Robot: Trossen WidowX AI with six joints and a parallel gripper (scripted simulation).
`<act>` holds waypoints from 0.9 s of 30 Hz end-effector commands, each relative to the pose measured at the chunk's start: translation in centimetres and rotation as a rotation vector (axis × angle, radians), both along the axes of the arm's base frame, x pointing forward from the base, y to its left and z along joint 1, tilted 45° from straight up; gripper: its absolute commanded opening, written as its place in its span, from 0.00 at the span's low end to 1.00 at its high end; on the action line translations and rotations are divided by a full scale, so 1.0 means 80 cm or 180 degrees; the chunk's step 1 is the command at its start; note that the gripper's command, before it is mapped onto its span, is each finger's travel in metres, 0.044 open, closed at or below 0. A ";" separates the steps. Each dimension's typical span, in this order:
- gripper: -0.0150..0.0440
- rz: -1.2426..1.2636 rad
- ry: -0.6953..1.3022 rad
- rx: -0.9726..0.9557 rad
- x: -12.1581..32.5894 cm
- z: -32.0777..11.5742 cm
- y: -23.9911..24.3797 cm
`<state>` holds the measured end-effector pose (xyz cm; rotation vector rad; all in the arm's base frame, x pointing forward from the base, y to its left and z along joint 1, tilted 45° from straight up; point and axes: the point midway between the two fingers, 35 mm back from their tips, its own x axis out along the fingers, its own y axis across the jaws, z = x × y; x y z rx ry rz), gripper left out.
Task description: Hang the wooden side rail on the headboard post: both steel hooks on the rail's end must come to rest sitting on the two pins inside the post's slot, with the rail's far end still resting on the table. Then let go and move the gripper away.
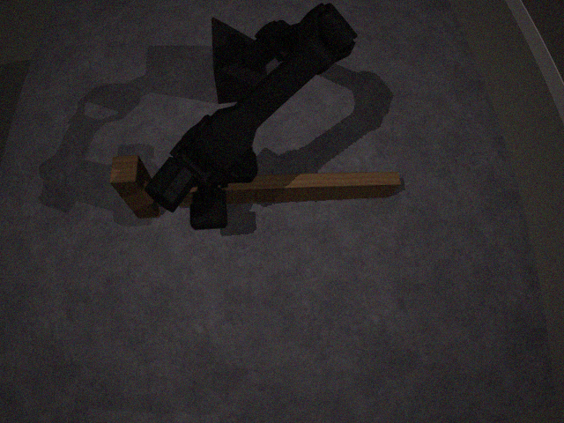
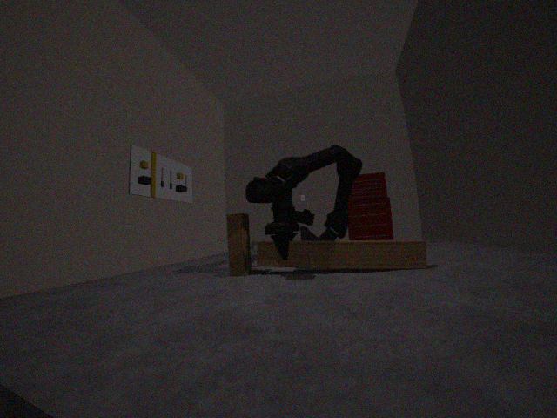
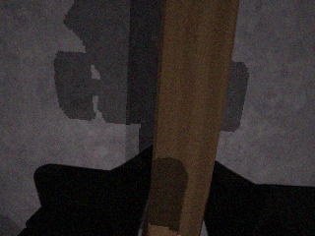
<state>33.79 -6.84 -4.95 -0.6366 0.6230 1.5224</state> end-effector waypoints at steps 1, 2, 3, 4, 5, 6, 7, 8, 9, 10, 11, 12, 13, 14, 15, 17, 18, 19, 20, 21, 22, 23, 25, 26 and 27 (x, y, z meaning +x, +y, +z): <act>0.25 -0.0011 -0.0023 -0.0020 0.000 -0.001 -0.006; 0.25 -0.0011 -0.0023 -0.0020 0.000 -0.001 -0.006; 0.25 -0.0011 -0.0023 -0.0021 0.000 -0.001 -0.006; 0.25 -0.0011 -0.0023 -0.0021 0.000 -0.001 -0.006; 0.25 -0.0011 -0.0023 -0.0021 0.000 -0.001 -0.007; 0.25 -0.0011 -0.0023 -0.0021 0.000 -0.001 -0.007; 0.25 -0.0011 -0.0023 -0.0021 0.001 -0.001 -0.007; 0.25 -0.0011 -0.0023 -0.0021 0.001 -0.001 -0.007; 0.25 -0.0011 -0.0023 -0.0021 0.001 -0.001 -0.007; 0.25 -0.0011 -0.0023 -0.0021 0.001 -0.001 -0.007; 0.25 -0.0011 -0.0023 -0.0021 0.001 -0.001 -0.007; 0.25 -0.0011 -0.0023 -0.0021 0.001 -0.001 -0.007; 0.25 -0.0011 -0.0023 -0.0021 0.001 -0.001 -0.008; 0.25 -0.0011 -0.0023 -0.0021 0.001 -0.001 -0.008; 0.25 -0.0011 -0.0023 -0.0021 0.001 -0.001 -0.008; 0.25 -0.0011 -0.0023 -0.0021 0.002 -0.001 -0.008; 0.25 -0.0011 -0.0023 -0.0021 0.002 -0.001 -0.008; 0.25 -0.0011 -0.0023 -0.0021 0.002 -0.001 -0.008; 0.25 -0.0011 -0.0023 -0.0021 0.002 -0.001 -0.009; 0.25 -0.0011 -0.0023 -0.0021 0.002 -0.001 -0.009; 0.25 -0.0011 -0.0023 -0.0021 0.002 -0.001 -0.009; 0.25 -0.0011 -0.0023 -0.0021 0.002 -0.001 -0.009; 0.25 -0.0011 -0.0023 -0.0021 0.002 -0.001 -0.009; 0.25 -0.0011 -0.0023 -0.0021 0.002 -0.001 -0.009; 0.25 -0.0011 -0.0023 -0.0021 0.002 -0.001 -0.009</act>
